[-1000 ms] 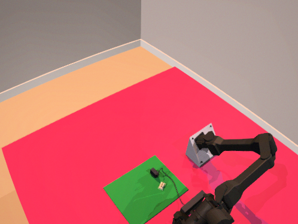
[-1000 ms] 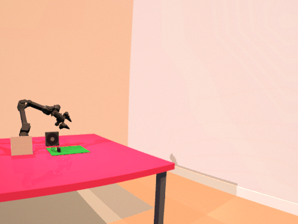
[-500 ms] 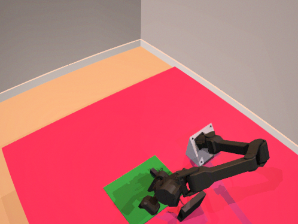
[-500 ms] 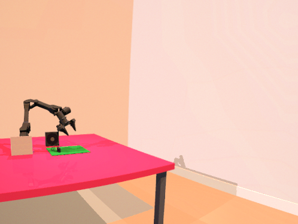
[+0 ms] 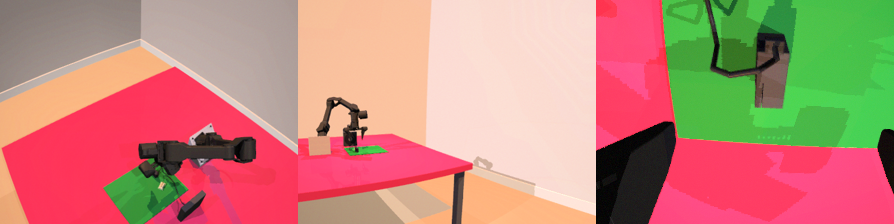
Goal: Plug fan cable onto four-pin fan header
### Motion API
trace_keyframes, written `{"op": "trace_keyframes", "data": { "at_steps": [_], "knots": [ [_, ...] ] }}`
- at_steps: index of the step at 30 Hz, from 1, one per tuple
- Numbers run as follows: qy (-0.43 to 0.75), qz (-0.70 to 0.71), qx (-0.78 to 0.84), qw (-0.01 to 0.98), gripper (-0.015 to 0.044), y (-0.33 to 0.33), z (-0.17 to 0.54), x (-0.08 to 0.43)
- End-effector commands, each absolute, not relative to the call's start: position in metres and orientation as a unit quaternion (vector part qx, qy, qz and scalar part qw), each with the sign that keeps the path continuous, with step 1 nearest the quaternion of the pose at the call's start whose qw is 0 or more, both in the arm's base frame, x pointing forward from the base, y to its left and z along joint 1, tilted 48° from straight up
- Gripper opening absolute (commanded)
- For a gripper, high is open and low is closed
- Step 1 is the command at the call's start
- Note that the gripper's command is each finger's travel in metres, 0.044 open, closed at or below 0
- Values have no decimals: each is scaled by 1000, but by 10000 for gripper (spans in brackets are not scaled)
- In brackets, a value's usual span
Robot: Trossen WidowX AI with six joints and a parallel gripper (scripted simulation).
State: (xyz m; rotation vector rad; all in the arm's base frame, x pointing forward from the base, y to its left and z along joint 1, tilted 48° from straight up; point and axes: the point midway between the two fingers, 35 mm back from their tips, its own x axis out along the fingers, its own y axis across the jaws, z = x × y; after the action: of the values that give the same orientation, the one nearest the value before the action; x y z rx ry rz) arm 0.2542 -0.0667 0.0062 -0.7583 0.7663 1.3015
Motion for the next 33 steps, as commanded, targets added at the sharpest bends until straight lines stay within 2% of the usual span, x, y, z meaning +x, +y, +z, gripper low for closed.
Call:
{"op": "trace_keyframes", "data": {
  "at_steps": [1,33],
  "knots": [
    [335,580,-330,665,440,-62,2,253],
    [334,580,-330,666,440,-18,-37,259]
  ]
}}
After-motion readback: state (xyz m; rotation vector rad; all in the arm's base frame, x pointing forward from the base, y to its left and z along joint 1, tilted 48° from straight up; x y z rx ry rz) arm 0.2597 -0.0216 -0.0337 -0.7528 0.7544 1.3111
